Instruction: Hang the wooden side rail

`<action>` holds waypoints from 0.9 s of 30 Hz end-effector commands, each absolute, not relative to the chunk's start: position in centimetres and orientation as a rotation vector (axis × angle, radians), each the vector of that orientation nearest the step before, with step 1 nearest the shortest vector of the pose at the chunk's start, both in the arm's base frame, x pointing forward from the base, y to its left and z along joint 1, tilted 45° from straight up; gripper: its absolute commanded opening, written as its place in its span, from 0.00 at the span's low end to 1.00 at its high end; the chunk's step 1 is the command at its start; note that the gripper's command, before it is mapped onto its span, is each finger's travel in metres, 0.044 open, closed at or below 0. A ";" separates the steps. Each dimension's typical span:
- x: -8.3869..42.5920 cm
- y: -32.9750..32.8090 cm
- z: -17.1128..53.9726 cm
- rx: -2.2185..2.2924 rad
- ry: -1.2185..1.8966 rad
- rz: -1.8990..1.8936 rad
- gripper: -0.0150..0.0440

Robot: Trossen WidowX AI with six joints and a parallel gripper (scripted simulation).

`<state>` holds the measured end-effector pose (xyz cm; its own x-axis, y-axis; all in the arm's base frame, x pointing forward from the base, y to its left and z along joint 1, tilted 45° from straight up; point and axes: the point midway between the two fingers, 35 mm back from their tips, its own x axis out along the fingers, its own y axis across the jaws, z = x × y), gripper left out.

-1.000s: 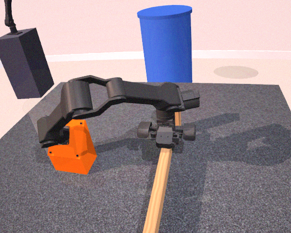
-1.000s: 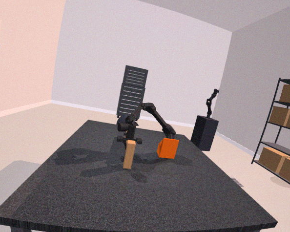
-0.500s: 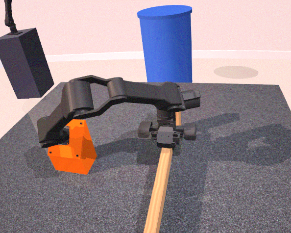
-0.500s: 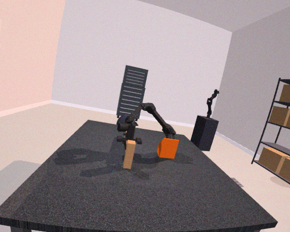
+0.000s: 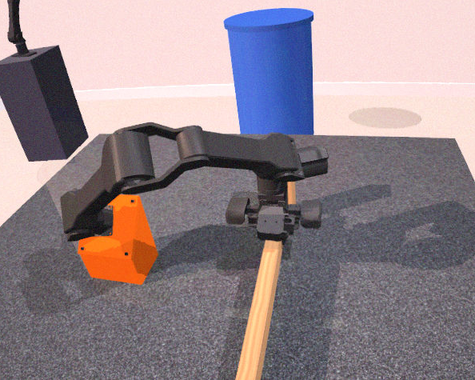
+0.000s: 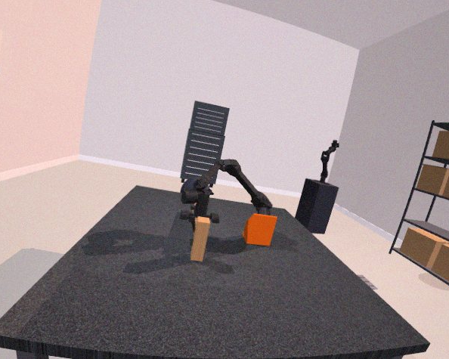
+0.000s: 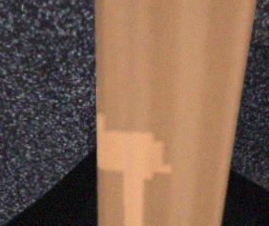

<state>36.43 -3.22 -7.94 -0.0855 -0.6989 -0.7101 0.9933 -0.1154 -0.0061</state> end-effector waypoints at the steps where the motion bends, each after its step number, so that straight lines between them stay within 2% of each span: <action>1: 36.8 -2.7 -7.8 0.660 0.596 -1.576 0.25; 27: 36.6 -2.6 -8.2 0.659 0.596 -1.576 0.25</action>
<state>36.54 -3.06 -8.12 -0.0806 -0.6988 -0.7108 0.9937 -0.1120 -0.0025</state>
